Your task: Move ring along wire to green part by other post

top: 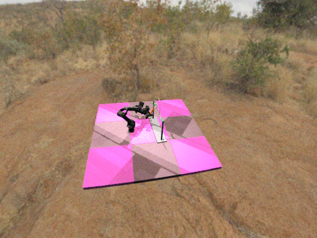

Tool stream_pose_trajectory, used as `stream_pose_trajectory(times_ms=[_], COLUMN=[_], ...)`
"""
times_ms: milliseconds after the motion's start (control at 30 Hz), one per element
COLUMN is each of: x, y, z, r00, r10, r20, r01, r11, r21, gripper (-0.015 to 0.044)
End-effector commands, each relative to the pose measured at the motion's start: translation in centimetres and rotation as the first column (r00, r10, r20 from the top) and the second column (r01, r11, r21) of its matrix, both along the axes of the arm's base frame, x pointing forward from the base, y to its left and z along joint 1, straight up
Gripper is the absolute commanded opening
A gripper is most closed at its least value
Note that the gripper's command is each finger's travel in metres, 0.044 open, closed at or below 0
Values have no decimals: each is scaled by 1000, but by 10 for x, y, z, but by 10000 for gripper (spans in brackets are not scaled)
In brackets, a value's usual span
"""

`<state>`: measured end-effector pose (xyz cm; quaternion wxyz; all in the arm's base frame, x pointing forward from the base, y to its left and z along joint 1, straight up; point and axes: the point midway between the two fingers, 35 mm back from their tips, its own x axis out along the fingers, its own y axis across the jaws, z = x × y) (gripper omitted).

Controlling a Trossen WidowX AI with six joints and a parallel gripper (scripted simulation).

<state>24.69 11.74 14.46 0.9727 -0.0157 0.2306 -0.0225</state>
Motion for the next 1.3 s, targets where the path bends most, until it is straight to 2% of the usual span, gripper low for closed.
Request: stream_pose_trajectory(times_ms=[0, 1267], x=[0, -1], y=[5, 20], z=[2, -16], r00=[1000, 1000], r10=[-4, -6], r20=[4, 7], r01=[4, 6], r11=[1000, 1000], r21=[5, 5], gripper=[-150, -150])
